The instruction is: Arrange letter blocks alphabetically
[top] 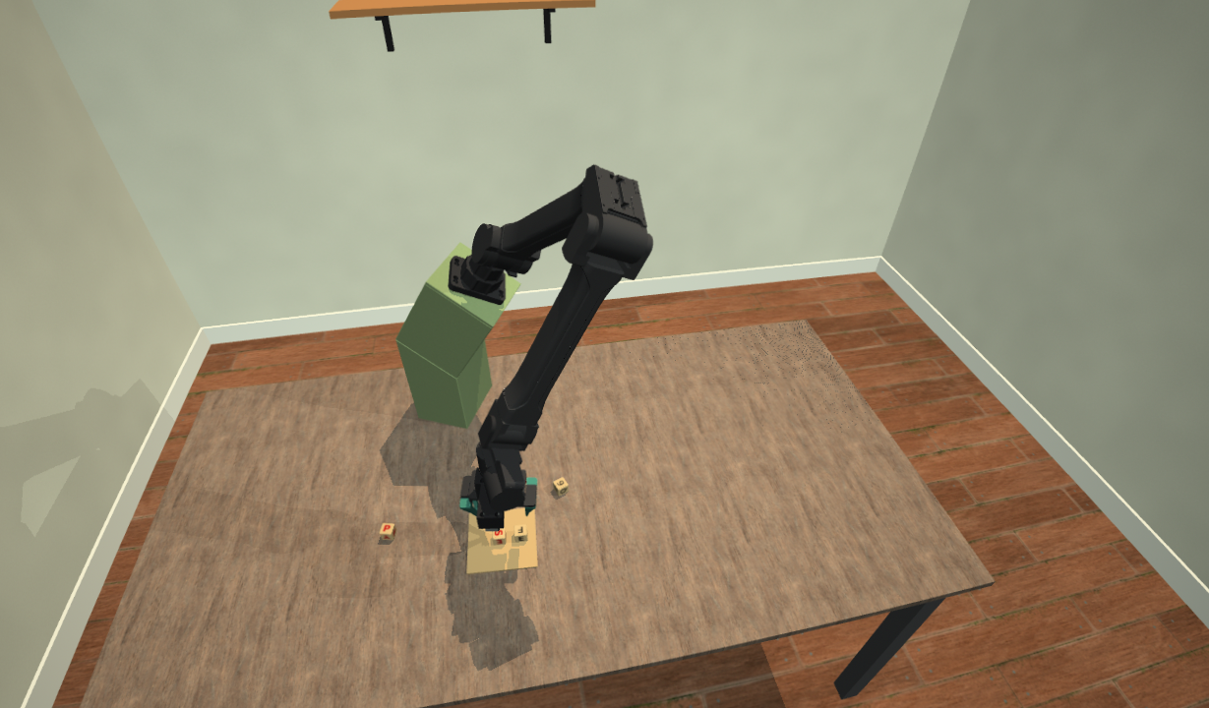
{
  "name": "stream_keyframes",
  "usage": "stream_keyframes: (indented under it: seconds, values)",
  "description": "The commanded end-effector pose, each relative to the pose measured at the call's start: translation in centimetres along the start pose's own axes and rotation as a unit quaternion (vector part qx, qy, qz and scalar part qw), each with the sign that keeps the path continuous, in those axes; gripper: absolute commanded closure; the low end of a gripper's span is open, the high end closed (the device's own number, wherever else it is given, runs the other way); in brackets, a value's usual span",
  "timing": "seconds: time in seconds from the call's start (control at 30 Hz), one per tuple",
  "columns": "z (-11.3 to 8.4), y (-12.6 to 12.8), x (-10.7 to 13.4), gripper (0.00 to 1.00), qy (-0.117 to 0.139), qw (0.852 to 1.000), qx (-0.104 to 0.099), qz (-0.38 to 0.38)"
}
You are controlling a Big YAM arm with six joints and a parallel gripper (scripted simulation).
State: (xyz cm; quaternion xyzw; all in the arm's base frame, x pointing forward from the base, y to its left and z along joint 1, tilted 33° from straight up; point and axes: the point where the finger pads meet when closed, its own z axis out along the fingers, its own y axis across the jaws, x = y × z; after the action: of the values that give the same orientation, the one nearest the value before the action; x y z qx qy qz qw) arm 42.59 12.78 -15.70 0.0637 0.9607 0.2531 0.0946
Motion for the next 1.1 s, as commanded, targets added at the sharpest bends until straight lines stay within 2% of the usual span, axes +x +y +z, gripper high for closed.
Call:
stream_keyframes:
  seconds: [0.0, 0.07, 0.1, 0.23, 0.4, 0.57, 0.63, 0.67, 0.77, 0.9, 0.93, 1.0, 1.07]
  values:
    - [-0.3, -1.0, -1.2, 0.0, -0.007, 0.99, -0.002, -0.139]
    - [-0.3, -1.0, -1.2, 0.0, -0.007, 0.99, -0.002, -0.139]
    - [-0.3, -1.1, -1.2, 0.0, -0.007, 0.981, -0.001, -0.196]
    - [-0.2, -1.4, -1.3, 0.0, -0.007, 0.958, 0.001, -0.287]
    - [-0.1, -1.7, -1.3, 0.0, -0.007, 0.917, 0.003, -0.399]
    - [-0.1, -1.9, -1.2, 0.0, -0.006, 0.864, 0.003, -0.504]
    - [-0.1, -1.9, -1.2, 0.0, -0.006, 0.864, 0.003, -0.504]
    - [-0.1, -1.9, -1.2, 0.0, -0.007, 0.833, 0.003, -0.554]
    - [-0.1, -2.0, -1.2, 0.0, -0.008, 0.792, 0.003, -0.611]
    - [-0.2, -1.9, -1.2, 0.0, -0.012, 0.729, 0.002, -0.685]
    - [-0.2, -2.0, -1.0, 0.49, -0.011, 0.712, -0.001, -0.702]
    - [-0.2, -2.0, -0.9, 0.49, -0.011, 0.679, -0.005, -0.734]
    - [-0.2, -2.0, -0.9, 0.49, -0.011, 0.678, -0.004, -0.735]
